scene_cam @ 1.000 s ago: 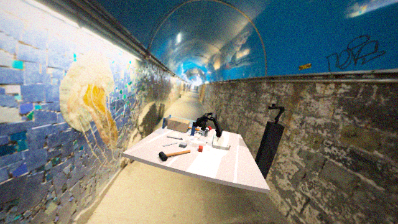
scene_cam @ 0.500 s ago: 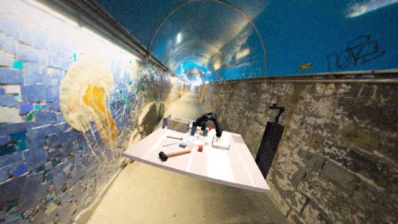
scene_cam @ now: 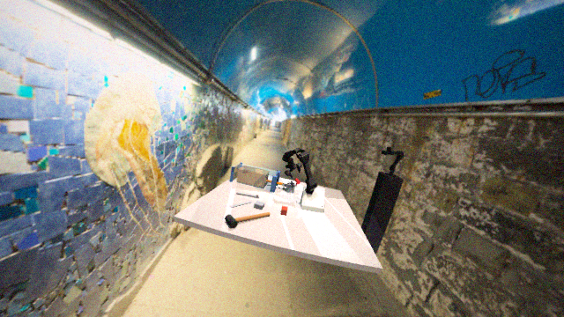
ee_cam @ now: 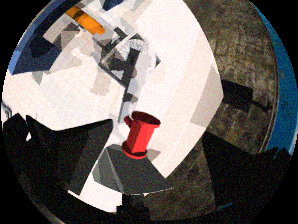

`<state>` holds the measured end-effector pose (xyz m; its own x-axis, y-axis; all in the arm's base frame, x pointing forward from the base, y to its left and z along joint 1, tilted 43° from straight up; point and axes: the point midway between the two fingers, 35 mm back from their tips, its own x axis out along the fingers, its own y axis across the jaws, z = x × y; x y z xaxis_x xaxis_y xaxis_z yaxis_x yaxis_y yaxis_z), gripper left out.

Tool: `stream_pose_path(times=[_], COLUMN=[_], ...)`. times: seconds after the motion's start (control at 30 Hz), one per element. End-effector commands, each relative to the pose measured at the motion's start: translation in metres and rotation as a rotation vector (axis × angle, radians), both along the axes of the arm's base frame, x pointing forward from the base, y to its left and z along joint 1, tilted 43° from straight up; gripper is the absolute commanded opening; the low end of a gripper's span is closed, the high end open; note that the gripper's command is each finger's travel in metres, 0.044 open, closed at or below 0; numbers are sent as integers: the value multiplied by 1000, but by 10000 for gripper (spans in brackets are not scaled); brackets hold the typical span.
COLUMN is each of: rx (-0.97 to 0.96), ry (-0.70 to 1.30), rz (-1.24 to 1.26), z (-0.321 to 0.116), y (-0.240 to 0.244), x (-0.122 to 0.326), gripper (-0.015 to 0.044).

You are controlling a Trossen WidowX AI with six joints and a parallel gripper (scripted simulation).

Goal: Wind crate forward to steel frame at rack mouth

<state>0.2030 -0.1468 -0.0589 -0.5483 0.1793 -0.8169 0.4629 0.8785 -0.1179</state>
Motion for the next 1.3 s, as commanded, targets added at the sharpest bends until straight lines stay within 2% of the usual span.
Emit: stream_pose_path(times=[0.0, 0.13, 0.2, 0.4, 0.53, 0.7, 0.8, 1.27], rx=[167, 327, 351, 351, 351, 352, 352, 353], ry=[-63, -179, -202, -202, -203, -203, -203, -203], rz=[-210, -448, -488, -488, -488, -488, -488, -488], z=[-4, -3, -3, -5, -41, -50, -72, -90], y=[-18, -45, -50, -48, -17, -9, 11, 27], x=[-3, -4, -5, -4, -12, -15, -20, -24], gripper=[440, 440, 440, 440, 440, 440, 440, 440])
